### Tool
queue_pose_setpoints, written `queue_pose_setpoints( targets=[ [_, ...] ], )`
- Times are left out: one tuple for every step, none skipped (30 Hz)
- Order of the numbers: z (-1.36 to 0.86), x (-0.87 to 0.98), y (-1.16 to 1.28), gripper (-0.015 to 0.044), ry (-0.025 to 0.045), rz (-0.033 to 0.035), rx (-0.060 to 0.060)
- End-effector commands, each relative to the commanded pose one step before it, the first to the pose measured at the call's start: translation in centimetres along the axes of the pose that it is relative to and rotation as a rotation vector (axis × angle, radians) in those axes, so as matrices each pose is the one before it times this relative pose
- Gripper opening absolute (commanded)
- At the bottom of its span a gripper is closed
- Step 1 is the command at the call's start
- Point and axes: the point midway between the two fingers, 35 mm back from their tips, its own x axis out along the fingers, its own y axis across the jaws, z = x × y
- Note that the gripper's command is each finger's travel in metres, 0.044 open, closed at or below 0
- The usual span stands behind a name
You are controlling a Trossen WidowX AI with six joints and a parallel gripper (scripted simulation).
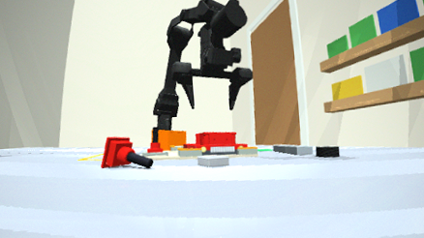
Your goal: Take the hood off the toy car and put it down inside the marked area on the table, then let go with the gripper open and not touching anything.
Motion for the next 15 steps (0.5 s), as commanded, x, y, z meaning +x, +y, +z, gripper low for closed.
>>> queue_pose_setpoints(
  targets=[
    [-0.045,0.246,0.086,0.044,0.006,0.00242,-0.0063],
    [0.004,0.056,0.001,0.044,0.0,0.0,0.0],
    [0.004,0.056,0.001,0.044,0.0,0.0,0.0],
    [0.004,0.056,0.001,0.044,0.0,0.0,0.0],
    [0.004,0.056,0.001,0.044,0.0,0.0,0.0],
    [0.004,0.056,0.001,0.044,0.0,0.0,0.0],
    [0.004,0.056,0.001,0.044,0.0,0.0,0.0],
    [0.004,0.056,0.001,0.044,0.0,0.0,0.0],
    [0.004,0.056,0.001,0.044,0.0,0.0,0.0],
    [0.004,0.056,0.001,0.044,0.0,0.0,0.0],
    [0.003,0.056,0.001,0.044,0.0,0.0,0.0],
    [0.003,0.056,0.001,0.044,0.0,0.0,0.0],
    [0.003,0.056,0.001,0.044,0.0,0.0,0.0],
    [0.003,0.056,0.001,0.044,0.0,0.0,0.0],
    [0.003,0.056,0.001,0.044,0.0,0.0,0.0]
  ],
)
